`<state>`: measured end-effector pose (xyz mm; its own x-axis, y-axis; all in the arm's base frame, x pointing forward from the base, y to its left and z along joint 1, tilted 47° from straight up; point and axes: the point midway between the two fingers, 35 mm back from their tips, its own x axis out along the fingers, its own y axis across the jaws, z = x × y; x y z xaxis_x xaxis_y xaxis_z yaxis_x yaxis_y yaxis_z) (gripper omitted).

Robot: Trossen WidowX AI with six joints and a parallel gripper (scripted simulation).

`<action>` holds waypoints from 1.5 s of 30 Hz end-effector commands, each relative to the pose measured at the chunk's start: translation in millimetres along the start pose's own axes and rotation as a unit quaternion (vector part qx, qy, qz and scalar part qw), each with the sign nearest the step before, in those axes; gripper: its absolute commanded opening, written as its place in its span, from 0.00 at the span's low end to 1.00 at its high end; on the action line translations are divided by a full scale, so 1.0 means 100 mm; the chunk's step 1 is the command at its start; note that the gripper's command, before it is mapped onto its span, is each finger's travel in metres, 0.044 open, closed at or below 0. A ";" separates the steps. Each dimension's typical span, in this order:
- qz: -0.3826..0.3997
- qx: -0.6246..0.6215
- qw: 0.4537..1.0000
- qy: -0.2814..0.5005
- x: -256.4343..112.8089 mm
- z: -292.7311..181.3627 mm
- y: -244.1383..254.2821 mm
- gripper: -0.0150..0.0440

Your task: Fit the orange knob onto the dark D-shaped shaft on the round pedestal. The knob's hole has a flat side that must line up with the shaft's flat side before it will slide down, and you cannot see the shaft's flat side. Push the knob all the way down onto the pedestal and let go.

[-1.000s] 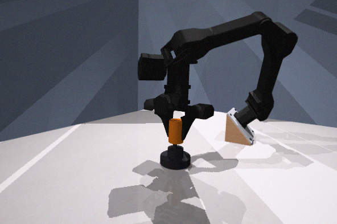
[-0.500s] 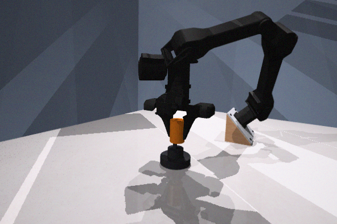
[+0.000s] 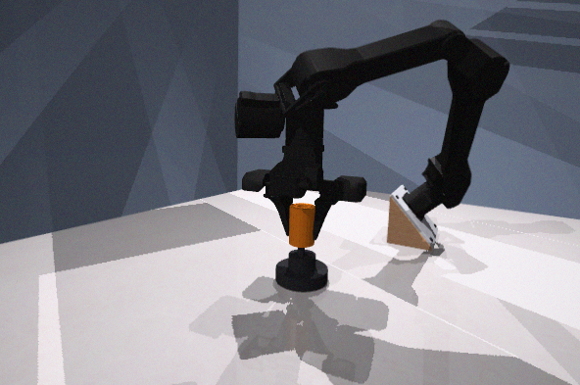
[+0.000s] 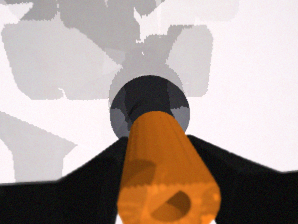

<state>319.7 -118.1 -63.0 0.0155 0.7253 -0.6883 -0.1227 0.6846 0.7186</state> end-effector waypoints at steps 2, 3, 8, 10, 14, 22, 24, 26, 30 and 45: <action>-0.001 -0.005 1.000 -0.004 0.01 0.02 -0.02 0.25; -0.001 -0.005 1.000 -0.004 0.02 0.02 -0.02 0.25; -0.001 -0.005 1.000 -0.004 0.01 0.02 -0.02 0.25; -0.001 -0.005 1.000 -0.004 0.00 0.02 -0.02 0.25; -0.001 -0.005 1.000 -0.004 -0.03 0.02 -0.01 0.25; -0.002 -0.105 0.994 -0.004 -0.05 0.01 0.03 0.25; -0.002 -0.110 0.994 -0.004 -0.05 0.00 0.04 0.25; -0.002 -0.110 0.994 -0.004 -0.04 0.00 0.04 0.25; -0.002 -0.110 0.994 -0.004 -0.03 -0.01 0.04 0.25; -0.002 -0.110 0.994 -0.004 -0.01 0.01 0.00 0.25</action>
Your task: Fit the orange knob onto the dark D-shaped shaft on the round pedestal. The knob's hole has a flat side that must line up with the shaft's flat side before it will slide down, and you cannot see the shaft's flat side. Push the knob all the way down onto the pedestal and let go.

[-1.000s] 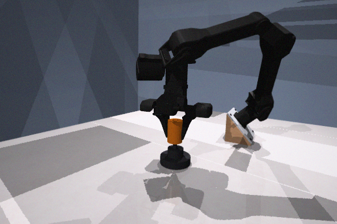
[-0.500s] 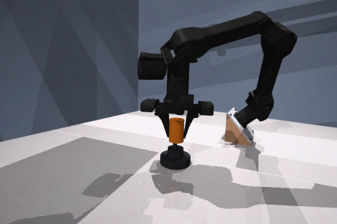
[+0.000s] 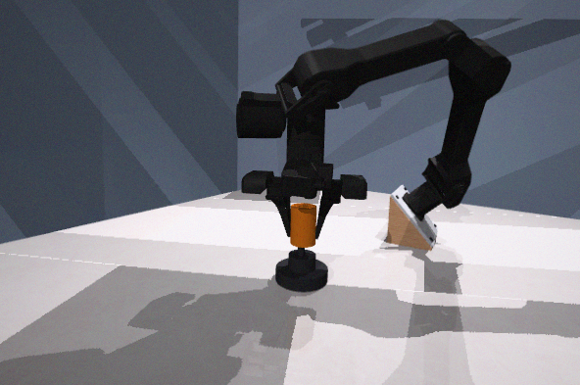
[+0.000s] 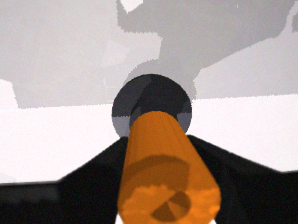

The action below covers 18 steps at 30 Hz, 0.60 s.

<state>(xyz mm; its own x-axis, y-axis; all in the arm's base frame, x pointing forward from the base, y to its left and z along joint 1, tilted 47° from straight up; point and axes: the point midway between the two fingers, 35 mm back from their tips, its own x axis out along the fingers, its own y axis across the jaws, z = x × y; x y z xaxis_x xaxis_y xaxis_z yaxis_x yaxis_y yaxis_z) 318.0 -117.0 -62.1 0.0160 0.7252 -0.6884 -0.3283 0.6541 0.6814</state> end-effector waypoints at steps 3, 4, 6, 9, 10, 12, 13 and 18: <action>-0.002 -0.004 1.000 -0.003 -0.03 0.03 -0.02 0.25; -0.002 -0.004 1.000 -0.003 -0.03 0.03 -0.02 0.25; -0.002 -0.004 1.000 -0.003 -0.04 0.03 -0.02 0.25; -0.002 -0.004 1.000 -0.003 -0.01 0.03 -0.02 0.25; -0.002 -0.004 1.000 -0.003 0.00 0.03 -0.02 0.25; -0.002 -0.004 1.000 -0.003 0.01 0.03 -0.01 0.25; -0.002 -0.004 1.000 -0.003 0.01 0.03 -0.01 0.25; -0.002 -0.004 1.000 -0.003 0.01 0.03 -0.01 0.25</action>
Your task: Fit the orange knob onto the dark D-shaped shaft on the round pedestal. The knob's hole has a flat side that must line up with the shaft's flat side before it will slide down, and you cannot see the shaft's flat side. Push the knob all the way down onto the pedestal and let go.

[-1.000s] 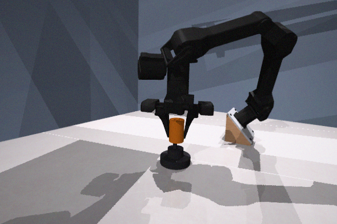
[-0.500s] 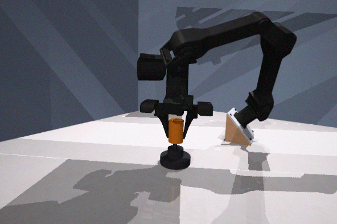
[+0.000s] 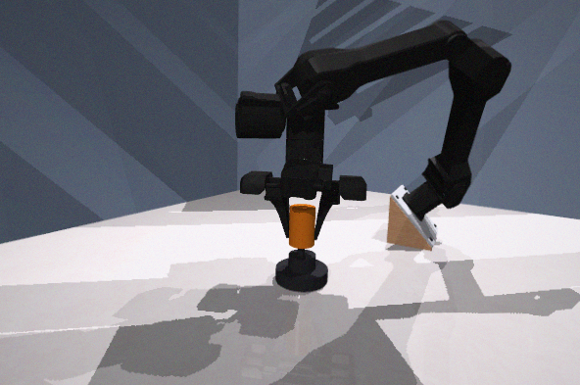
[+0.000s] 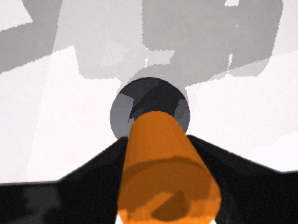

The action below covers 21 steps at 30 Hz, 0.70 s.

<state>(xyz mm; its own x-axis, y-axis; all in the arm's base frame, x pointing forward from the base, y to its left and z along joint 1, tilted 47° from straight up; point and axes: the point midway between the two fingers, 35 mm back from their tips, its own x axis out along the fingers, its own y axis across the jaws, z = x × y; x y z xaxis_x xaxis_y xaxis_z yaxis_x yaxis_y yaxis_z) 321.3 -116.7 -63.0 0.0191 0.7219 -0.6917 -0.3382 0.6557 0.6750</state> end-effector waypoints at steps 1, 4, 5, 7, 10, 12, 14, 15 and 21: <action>0.001 0.001 1.000 -0.003 0.00 0.00 0.01 0.25; 0.001 0.001 1.000 -0.003 0.01 -0.01 0.01 0.25; 0.001 0.001 1.000 -0.003 0.01 -0.01 0.01 0.25; 0.001 0.001 1.000 -0.003 0.01 -0.02 0.01 0.25; 0.001 0.001 1.000 -0.003 0.01 -0.03 0.02 0.25; 0.001 0.001 1.000 -0.003 0.01 -0.04 0.02 0.25; 0.001 0.001 1.000 -0.003 0.01 -0.04 0.02 0.25; 0.001 0.001 1.000 -0.003 0.01 -0.04 0.03 0.25; 0.001 0.001 1.000 -0.002 -0.04 -0.05 0.04 0.25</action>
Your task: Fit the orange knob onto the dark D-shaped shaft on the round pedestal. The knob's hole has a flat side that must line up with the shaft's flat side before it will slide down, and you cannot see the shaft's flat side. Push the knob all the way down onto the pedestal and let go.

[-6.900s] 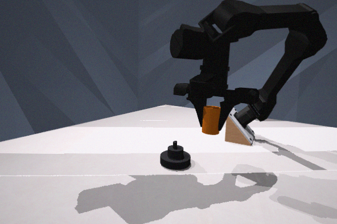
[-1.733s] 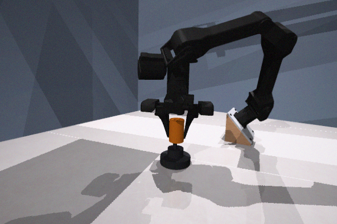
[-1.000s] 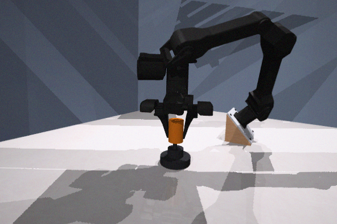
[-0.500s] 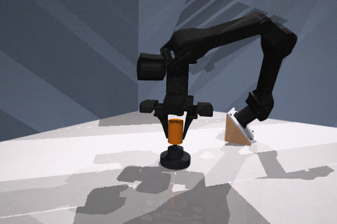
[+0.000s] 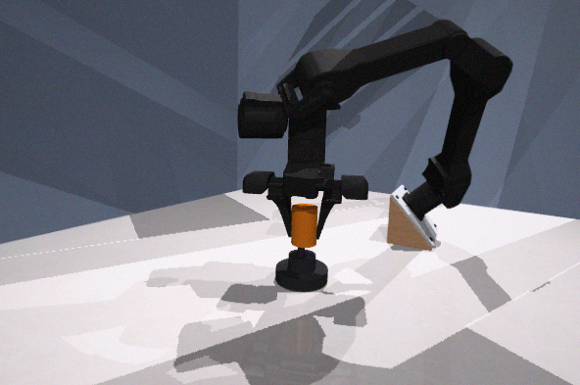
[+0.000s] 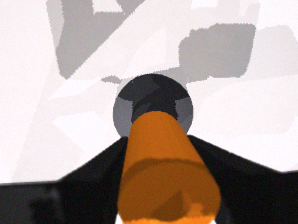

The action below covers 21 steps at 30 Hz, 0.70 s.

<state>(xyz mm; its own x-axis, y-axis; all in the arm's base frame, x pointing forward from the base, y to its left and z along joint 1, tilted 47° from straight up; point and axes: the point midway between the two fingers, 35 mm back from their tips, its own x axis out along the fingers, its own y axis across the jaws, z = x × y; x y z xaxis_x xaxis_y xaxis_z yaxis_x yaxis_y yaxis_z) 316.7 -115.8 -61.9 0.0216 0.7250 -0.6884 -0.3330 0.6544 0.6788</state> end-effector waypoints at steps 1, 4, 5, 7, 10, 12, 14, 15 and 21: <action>-0.001 -0.002 1.000 0.000 -0.04 -0.02 0.01 0.25; -0.001 -0.029 1.000 0.000 -0.04 -0.02 0.01 0.25; -0.001 -0.045 0.999 0.000 -0.05 -0.02 0.01 0.25; -0.001 -0.086 0.996 0.000 -0.05 -0.02 0.01 0.25; -0.001 -0.106 0.994 0.000 -0.05 -0.01 0.01 0.25; -0.001 -0.106 0.994 0.000 -0.05 -0.01 0.01 0.25; -0.001 -0.106 0.994 0.000 -0.04 -0.01 0.00 0.25; -0.001 -0.106 0.994 0.000 -0.04 -0.01 0.00 0.25; -0.001 -0.106 0.994 0.000 -0.03 0.01 -0.02 0.25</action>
<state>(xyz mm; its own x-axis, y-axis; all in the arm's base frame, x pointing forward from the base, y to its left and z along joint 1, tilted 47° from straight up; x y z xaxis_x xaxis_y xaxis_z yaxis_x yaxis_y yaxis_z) 315.6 -117.0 -60.3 0.0210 0.7282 -0.6850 -0.5140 0.5955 0.6174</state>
